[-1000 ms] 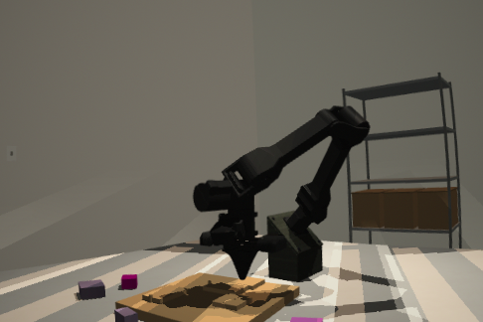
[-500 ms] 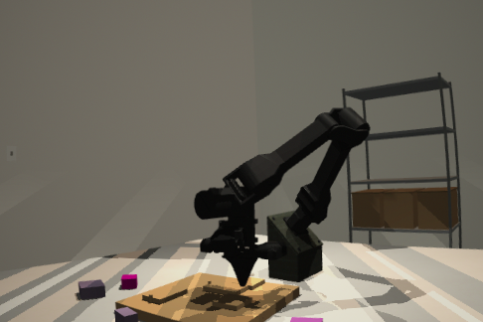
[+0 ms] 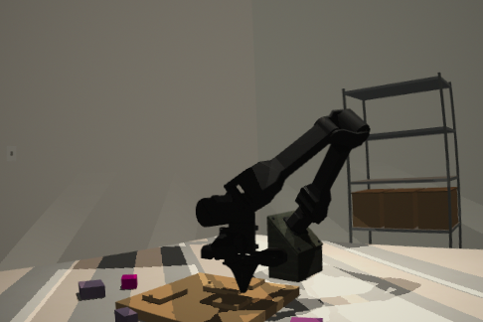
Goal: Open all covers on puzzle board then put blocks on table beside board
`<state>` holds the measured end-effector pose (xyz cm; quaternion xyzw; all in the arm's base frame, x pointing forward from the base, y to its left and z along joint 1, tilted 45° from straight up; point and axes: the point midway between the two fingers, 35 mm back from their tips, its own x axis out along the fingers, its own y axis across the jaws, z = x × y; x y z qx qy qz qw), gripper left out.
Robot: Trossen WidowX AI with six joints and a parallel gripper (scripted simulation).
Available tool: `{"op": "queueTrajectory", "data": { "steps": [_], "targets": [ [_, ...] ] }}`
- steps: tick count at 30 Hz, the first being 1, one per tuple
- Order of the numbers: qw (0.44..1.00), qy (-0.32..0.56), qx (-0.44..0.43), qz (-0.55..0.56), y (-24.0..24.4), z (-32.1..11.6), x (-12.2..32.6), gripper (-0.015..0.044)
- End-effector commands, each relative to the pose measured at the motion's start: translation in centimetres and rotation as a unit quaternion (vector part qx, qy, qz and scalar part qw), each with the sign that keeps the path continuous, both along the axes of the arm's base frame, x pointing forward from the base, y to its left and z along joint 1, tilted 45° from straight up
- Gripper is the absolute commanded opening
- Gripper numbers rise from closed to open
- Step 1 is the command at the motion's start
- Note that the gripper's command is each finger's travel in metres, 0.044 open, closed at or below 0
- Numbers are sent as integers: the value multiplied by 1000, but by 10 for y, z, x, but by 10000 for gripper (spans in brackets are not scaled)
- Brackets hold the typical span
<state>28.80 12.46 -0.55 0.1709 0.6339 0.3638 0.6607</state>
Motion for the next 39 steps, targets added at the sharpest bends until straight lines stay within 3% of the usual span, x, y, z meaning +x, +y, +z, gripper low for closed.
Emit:
{"op": "queueTrajectory", "data": {
  "steps": [1,39],
  "targets": [
    [1000,7,1,-1,3,-5,-4,0],
    [1000,7,2,-1,13,-4,24,0]
  ]
}}
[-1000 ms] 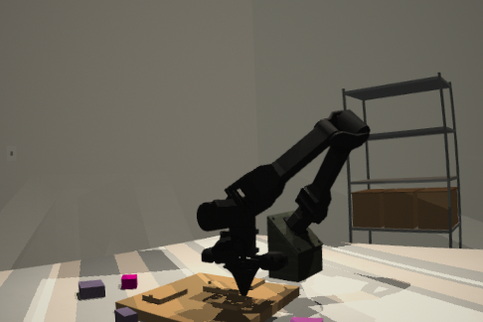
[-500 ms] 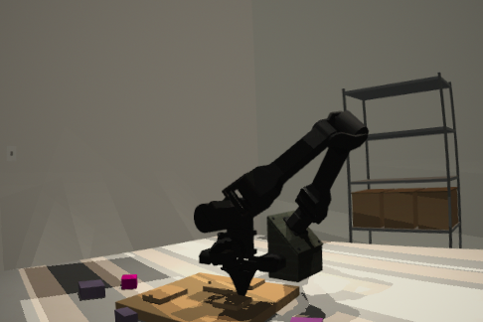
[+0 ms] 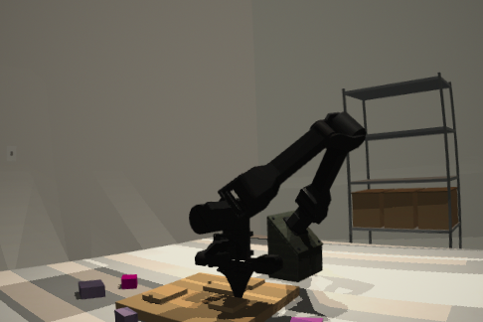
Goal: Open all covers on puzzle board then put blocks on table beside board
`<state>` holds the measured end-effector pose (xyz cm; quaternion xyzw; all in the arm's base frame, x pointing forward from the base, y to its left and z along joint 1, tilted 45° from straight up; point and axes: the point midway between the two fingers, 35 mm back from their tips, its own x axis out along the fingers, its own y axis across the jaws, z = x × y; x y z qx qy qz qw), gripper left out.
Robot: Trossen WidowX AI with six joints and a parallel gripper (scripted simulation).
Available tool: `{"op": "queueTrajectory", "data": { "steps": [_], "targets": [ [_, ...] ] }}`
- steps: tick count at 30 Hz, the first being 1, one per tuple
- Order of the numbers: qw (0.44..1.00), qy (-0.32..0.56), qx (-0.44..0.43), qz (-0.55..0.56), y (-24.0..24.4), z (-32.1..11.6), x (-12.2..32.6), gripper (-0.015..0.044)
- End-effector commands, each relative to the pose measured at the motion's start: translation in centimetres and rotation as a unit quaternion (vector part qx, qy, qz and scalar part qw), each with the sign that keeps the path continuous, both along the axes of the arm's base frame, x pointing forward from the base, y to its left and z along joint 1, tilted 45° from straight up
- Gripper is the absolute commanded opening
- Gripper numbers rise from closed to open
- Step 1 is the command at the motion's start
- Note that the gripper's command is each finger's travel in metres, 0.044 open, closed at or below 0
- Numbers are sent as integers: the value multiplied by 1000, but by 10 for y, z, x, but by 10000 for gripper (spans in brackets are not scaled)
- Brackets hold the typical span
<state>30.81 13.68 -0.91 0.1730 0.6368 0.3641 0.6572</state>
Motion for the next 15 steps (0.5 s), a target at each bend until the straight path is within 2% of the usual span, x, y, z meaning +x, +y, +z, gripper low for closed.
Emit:
{"op": "queueTrajectory", "data": {
  "steps": [1,15],
  "targets": [
    [1000,2,1,-1,1,-1,5,0],
    [1000,1,1,-1,4,1,19,0]
  ]
}}
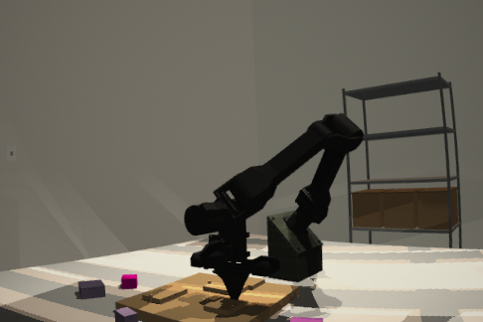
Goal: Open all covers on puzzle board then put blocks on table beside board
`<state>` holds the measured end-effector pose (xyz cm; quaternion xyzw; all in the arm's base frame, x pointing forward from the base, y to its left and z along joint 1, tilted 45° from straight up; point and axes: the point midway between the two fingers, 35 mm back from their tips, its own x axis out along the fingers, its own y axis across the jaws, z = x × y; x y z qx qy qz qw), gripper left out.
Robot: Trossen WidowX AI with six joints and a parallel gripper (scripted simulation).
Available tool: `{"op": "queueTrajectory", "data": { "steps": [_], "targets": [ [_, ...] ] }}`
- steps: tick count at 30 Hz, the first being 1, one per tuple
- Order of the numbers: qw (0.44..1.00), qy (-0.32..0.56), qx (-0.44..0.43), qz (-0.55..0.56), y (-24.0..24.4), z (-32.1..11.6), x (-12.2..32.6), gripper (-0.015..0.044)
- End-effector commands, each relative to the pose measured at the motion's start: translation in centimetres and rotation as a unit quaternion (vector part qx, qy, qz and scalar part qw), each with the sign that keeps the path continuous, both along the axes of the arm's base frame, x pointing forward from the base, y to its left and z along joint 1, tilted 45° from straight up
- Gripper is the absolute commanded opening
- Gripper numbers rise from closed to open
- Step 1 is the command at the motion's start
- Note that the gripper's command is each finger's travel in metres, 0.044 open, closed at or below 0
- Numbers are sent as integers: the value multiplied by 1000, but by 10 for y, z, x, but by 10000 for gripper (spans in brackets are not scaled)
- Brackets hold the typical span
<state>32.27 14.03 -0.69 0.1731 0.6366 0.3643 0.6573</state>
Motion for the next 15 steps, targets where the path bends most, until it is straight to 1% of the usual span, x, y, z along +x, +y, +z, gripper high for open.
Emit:
{"op": "queueTrajectory", "data": {
  "steps": [1,15],
  "targets": [
    [1000,2,1,-1,1,-1,5,0],
    [1000,1,1,-1,5,1,19,0]
  ]
}}
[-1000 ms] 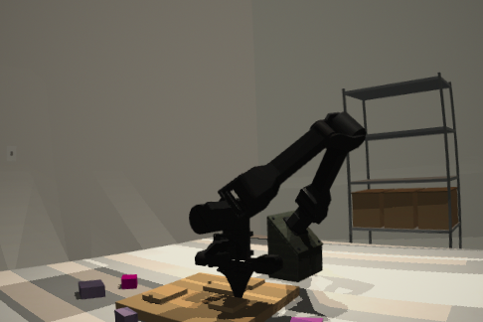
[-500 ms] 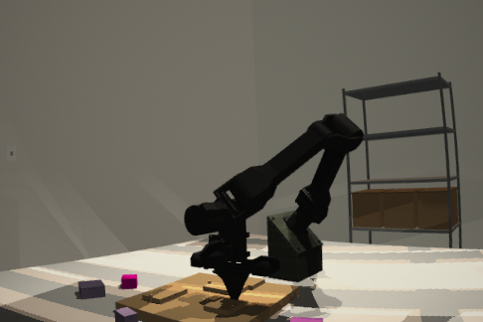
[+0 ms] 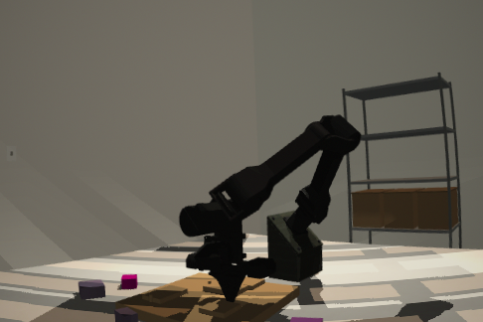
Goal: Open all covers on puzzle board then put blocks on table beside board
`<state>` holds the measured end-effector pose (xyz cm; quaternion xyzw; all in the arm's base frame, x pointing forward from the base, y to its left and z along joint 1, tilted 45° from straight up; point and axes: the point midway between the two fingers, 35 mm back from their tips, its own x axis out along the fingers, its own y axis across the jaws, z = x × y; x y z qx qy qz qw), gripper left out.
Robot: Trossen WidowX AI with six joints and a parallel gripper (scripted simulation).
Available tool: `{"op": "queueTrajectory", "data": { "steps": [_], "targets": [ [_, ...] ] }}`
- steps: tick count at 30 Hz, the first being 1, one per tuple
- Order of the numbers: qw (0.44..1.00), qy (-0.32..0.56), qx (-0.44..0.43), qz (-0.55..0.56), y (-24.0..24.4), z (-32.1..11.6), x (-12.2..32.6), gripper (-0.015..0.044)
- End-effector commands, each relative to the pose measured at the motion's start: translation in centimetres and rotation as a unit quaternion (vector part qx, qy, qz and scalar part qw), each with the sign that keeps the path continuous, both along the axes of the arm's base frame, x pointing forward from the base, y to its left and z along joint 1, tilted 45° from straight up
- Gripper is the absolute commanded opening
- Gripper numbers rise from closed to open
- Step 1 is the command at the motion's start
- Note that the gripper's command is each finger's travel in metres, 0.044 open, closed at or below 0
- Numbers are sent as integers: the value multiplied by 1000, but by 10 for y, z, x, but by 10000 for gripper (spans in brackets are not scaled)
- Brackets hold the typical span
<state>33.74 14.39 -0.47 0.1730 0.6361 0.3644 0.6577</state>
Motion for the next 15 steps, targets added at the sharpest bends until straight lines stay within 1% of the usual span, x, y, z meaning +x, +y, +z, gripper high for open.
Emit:
{"op": "queueTrajectory", "data": {
  "steps": [1,15],
  "targets": [
    [1000,2,1,-1,1,-1,5,0],
    [1000,1,1,-1,5,1,18,0]
  ]
}}
